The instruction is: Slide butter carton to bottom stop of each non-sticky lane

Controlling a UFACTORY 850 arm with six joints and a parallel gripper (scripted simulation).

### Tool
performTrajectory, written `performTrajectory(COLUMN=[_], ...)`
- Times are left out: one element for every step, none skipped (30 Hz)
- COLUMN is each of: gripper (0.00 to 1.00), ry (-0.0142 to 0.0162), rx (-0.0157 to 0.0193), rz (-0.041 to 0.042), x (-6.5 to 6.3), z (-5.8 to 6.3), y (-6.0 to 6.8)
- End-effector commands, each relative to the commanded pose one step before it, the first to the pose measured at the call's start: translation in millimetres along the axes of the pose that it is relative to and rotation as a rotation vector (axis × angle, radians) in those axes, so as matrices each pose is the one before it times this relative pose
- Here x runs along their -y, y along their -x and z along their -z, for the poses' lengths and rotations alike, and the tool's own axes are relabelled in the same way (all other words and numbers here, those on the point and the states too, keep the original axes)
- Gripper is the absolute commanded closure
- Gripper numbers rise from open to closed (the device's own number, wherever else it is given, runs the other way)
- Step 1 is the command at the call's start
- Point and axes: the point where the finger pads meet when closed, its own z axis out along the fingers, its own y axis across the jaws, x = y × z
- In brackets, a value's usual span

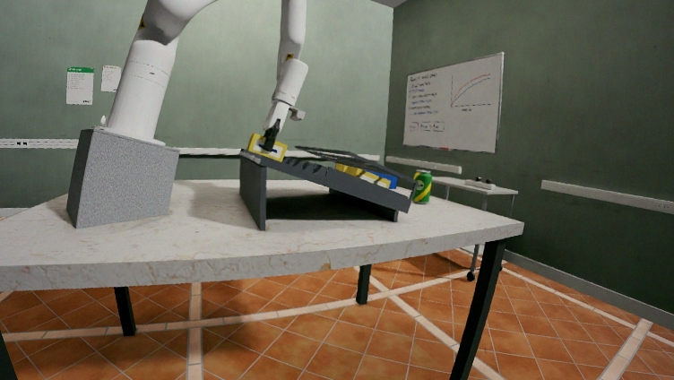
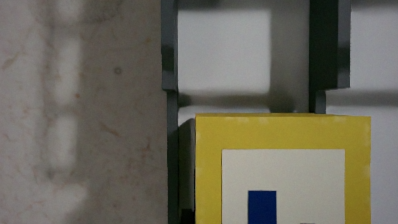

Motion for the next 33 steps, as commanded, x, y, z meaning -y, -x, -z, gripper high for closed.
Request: performTrajectory(gripper=[1.0, 1.0, 1.0, 1.0, 1.0, 1.0, 1.0, 1.0, 1.0, 1.0, 1.0, 1.0, 1.0, 1.0, 1.0, 1.0, 1.0, 1.0, 1.0, 1.0, 1.0, 1.0, 1.0, 1.0, 1.0, 1.0, 1.0, 1.0, 1.0, 1.0, 1.0, 1.0, 1.0], ry=[-0.0006, 0.0, 0.0, 0.0, 0.0, 0.0, 0.0, 0.0, 0.0, 0.0, 0.0, 0.0, 0.0, 0.0, 0.0, 0.0, 0.0, 0.0, 0.0, 0.0, 0.0, 0.0, 0.0, 0.0, 0.0, 0.0, 0.0, 0.0, 0.0, 0.0, 0.0, 0.0, 0.0], rx=[-0.00133, 0.0, 0.0, 0.0, 0.0, 0.0, 0.0, 0.0, 0.0, 0.0, 0.0, 0.0, 0.0, -0.00003, 0.0, 0.0, 0.0, 0.0, 0.0, 0.0, 0.0, 0.0, 0.0, 0.0, 0.0, 0.0, 0.0, 0.0, 0.0, 0.0, -0.00003, 0.0, 0.0], rz=[0.00023, 0.0, 0.0, 0.0, 0.0, 0.0, 0.0, 0.0, 0.0, 0.0, 0.0, 0.0, 0.0, 0.00001, 0.0, 0.0, 0.0, 0.0, 0.0, 0.0, 0.0, 0.0, 0.0, 0.0, 0.0, 0.0, 0.0, 0.0, 0.0, 0.0, 0.00001, 0.0, 0.0], x=[0.33, 0.0, 0.0, 0.0, 0.0, 0.0, 0.0, 0.0, 0.0, 0.0, 0.0, 0.0, 0.0, 0.15, 0.0, 0.0, 0.0, 0.0, 0.0, 0.0, 0.0, 0.0, 0.0, 0.0, 0.0, 0.0, 0.0, 0.0, 0.0, 0.0, 0.15, 0.0, 0.0], z=[-0.34, 0.0, 0.0, 0.0, 0.0, 0.0, 0.0, 0.0, 0.0, 0.0, 0.0, 0.0, 0.0, -2.41, 0.0, 0.0, 0.0, 0.0, 0.0, 0.0, 0.0, 0.0, 0.0, 0.0, 0.0, 0.0, 0.0, 0.0, 0.0, 0.0, -1.0, 0.0, 0.0], y=[-0.27, 0.0, 0.0, 0.0, 0.0, 0.0, 0.0, 0.0, 0.0, 0.0, 0.0, 0.0, 0.0, -0.53, 0.0, 0.0, 0.0, 0.0, 0.0, 0.0, 0.0, 0.0, 0.0, 0.0, 0.0, 0.0, 0.0, 0.0, 0.0, 0.0, 0.06, 0.0, 0.0])
